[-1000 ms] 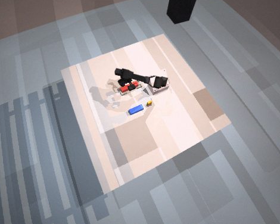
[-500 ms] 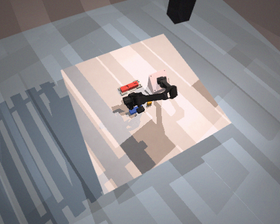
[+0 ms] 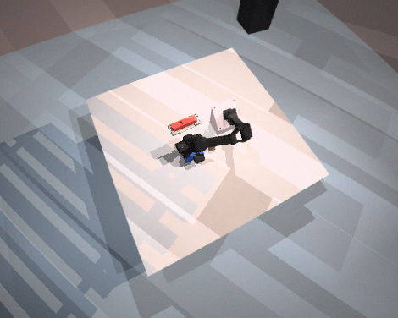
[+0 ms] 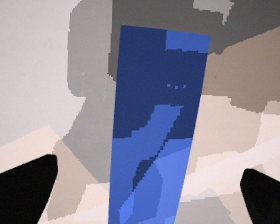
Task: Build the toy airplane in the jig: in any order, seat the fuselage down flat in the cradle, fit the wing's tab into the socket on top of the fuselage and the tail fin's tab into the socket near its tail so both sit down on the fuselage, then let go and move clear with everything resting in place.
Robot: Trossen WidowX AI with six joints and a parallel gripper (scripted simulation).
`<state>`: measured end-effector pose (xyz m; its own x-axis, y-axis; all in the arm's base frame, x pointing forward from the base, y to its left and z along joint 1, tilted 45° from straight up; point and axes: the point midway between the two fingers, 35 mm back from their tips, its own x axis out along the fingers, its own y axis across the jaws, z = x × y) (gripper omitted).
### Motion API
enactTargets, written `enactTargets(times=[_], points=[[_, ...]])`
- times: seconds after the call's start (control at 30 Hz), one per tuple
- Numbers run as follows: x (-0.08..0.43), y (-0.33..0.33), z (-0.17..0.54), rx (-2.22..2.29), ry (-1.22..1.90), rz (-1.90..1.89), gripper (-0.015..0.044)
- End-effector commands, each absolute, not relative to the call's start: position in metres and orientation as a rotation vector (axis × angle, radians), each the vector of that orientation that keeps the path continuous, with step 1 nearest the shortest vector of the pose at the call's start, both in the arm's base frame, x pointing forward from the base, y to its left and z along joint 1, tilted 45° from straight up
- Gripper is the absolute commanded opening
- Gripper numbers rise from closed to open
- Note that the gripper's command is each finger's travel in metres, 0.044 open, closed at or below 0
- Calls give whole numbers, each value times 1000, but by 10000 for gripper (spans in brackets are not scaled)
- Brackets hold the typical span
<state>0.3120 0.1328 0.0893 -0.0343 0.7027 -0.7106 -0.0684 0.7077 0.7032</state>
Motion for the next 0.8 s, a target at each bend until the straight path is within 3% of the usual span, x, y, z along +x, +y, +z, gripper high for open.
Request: enactTargets(times=[0.0, 0.77], points=[[310, 138, 83, 561, 1494, 669, 440], [309, 163, 58, 562, 1494, 670, 440]])
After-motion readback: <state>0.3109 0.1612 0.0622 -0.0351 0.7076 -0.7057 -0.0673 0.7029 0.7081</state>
